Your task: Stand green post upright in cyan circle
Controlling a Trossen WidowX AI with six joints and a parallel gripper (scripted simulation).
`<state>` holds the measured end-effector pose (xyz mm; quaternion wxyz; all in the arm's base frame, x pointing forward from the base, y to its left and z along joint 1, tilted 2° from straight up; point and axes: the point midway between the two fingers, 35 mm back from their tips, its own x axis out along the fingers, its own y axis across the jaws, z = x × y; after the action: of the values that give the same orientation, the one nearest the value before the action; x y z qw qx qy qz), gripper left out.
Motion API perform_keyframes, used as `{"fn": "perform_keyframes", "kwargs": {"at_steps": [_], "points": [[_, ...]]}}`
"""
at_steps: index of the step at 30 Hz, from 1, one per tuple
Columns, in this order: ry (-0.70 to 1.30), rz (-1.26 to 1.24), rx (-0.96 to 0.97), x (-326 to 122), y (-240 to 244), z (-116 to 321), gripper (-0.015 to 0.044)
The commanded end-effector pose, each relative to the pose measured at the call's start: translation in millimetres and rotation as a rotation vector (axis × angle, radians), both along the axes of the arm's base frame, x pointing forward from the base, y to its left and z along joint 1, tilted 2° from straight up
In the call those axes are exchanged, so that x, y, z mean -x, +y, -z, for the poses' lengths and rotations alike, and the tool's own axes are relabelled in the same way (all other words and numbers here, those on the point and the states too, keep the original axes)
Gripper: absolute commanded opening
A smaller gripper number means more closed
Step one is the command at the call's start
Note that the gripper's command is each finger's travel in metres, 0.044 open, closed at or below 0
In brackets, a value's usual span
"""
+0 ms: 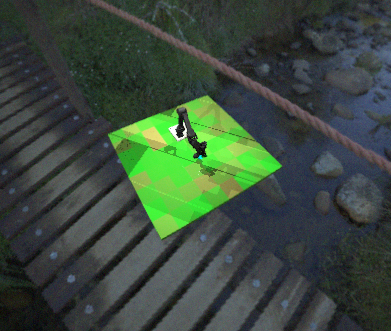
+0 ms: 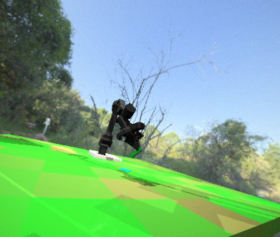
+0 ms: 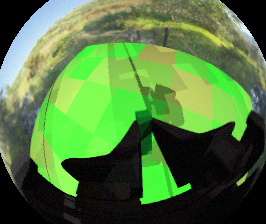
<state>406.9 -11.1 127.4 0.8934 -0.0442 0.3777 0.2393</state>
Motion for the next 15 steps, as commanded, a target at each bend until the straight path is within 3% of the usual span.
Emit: {"fn": "perform_keyframes", "kwargs": {"at_steps": [1, 15], "points": [[-0.021, 0.005, -0.020, 0.3, -1.1, -0.5, 0.0023], [-0.094, 0.012, -0.072, -0.1, -4.7, -1.5, 0.0023]]}}
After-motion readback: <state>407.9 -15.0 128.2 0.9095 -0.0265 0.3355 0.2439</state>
